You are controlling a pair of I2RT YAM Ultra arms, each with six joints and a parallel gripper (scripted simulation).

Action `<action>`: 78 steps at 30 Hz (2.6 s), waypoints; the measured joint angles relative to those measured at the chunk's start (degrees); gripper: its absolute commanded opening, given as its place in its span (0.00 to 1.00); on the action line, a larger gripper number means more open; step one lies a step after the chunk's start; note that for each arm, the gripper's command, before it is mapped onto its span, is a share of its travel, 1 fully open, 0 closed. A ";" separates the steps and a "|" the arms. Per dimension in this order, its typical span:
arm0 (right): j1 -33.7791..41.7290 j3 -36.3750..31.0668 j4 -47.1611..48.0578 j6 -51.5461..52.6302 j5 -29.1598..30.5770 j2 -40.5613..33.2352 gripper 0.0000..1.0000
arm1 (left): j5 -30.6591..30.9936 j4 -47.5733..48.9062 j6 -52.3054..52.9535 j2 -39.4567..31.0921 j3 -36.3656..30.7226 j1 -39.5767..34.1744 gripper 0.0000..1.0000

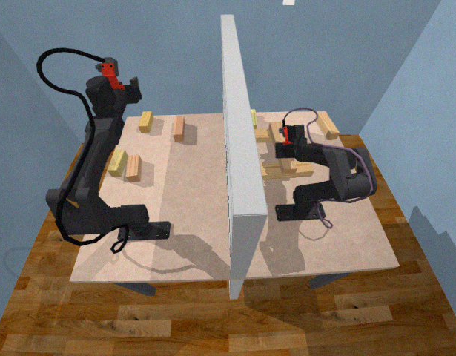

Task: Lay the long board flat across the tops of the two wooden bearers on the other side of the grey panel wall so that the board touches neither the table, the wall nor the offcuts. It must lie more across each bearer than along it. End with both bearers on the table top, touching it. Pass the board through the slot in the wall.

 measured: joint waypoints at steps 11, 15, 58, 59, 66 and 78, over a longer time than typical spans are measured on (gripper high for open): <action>0.00 -0.74 2.23 0.02 -0.02 1.05 0.00 | 0.00 0.00 0.00 0.00 0.00 0.00 0.75; 0.00 -1.29 3.63 0.07 -0.02 1.36 0.00 | 0.00 0.00 0.00 0.00 0.00 0.00 0.75; 1.01 -1.03 -6.38 0.63 0.74 -15.04 0.75 | 0.00 0.00 0.00 0.00 0.00 0.00 0.75; 1.14 -0.85 -8.00 0.70 0.85 -16.39 0.75 | 0.00 0.00 0.00 0.00 0.00 0.00 0.75; 1.90 0.74 -13.20 1.11 1.27 -20.50 0.75 | 0.00 0.00 0.00 0.00 0.00 0.00 0.75; 1.97 0.50 -14.62 1.16 1.36 -20.94 0.75 | 0.00 0.00 0.00 0.00 0.00 0.00 0.75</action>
